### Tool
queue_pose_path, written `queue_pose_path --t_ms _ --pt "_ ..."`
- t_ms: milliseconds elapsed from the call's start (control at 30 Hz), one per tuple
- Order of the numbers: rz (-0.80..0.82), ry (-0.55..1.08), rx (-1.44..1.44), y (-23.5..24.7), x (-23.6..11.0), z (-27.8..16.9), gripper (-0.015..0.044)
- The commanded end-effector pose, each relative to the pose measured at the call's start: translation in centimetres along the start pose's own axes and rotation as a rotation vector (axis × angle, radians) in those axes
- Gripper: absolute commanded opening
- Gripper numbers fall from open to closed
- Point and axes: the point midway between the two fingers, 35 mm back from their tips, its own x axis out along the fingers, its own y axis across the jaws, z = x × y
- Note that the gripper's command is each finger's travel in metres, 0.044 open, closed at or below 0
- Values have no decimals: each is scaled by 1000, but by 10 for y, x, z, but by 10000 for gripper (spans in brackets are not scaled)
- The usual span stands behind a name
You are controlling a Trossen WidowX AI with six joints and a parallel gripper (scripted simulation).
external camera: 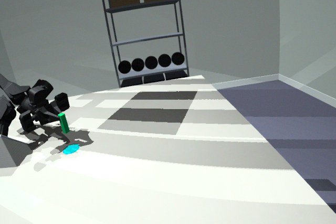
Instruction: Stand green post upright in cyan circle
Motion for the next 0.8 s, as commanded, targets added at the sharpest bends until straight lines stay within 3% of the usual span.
queue_pose_path --t_ms 0,767 --pt "-12 -2 0 -3 1 -6 22" --pt "-14 -45 -7 -5 0 -39 22"
